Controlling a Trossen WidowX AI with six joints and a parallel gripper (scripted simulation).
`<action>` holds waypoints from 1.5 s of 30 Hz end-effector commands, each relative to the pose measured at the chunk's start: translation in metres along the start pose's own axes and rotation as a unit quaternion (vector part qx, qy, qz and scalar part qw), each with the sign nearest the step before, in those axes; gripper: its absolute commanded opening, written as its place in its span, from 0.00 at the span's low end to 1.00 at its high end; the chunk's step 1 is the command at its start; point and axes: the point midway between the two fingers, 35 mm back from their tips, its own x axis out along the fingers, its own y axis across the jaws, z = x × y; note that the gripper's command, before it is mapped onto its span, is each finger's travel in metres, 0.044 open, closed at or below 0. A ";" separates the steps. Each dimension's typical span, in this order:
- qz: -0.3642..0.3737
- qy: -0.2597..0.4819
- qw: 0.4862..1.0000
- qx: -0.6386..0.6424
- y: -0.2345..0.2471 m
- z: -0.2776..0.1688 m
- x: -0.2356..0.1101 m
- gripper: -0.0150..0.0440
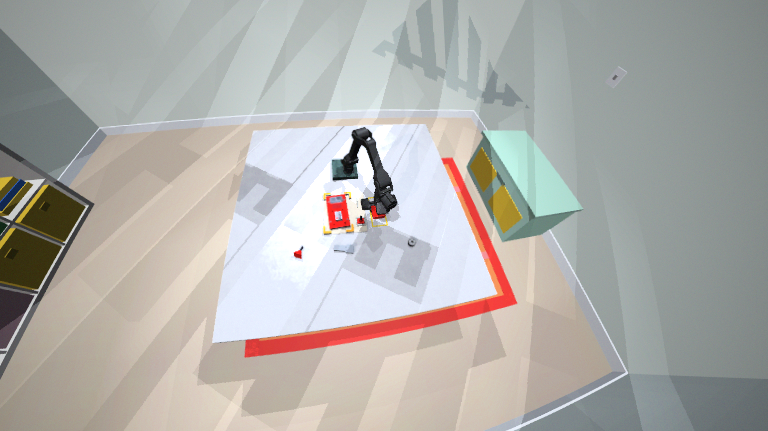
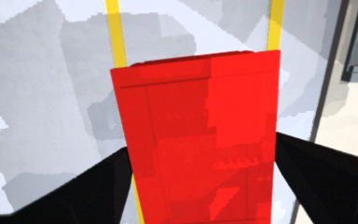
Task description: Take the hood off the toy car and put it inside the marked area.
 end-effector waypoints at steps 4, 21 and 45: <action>0.000 0.001 1.000 0.000 0.001 0.003 -0.031 1.00; 0.000 0.003 1.000 0.000 0.000 0.001 -0.074 1.00; 0.000 0.003 1.000 0.000 0.000 0.001 -0.074 1.00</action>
